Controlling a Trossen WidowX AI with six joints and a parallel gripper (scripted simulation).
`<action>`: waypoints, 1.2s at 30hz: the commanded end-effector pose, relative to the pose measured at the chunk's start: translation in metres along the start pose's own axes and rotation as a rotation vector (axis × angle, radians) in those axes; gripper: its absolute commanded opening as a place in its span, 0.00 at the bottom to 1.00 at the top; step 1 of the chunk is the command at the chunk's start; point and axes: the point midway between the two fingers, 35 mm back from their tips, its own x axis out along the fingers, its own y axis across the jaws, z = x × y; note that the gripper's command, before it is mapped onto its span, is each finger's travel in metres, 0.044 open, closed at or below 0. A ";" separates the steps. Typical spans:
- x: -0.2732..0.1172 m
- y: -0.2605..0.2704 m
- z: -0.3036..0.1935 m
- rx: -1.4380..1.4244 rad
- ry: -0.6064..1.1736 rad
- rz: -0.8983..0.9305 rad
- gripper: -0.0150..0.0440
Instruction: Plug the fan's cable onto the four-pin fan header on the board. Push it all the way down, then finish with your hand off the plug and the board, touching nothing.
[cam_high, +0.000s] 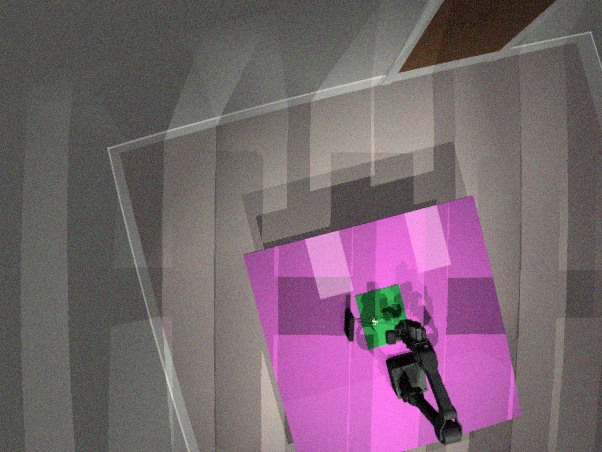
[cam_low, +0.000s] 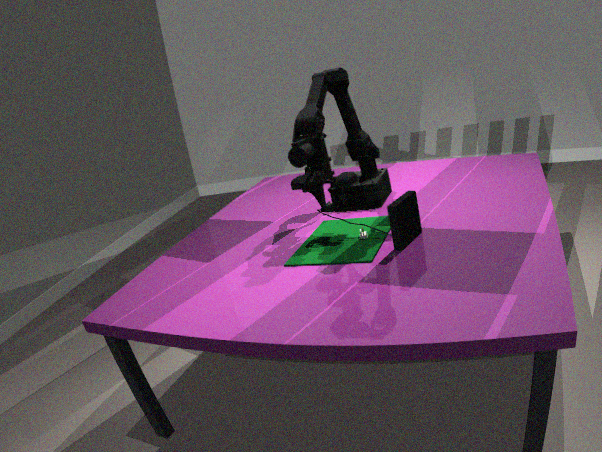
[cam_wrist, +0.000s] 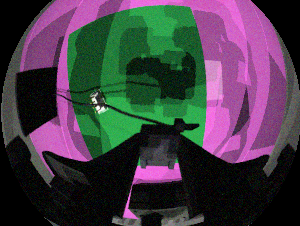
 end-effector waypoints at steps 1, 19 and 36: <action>0.000 0.000 0.000 -0.118 0.002 0.001 0.25; 0.000 0.002 0.001 -0.747 0.001 0.001 0.25; 0.005 0.003 0.000 -1.016 -0.011 0.046 0.25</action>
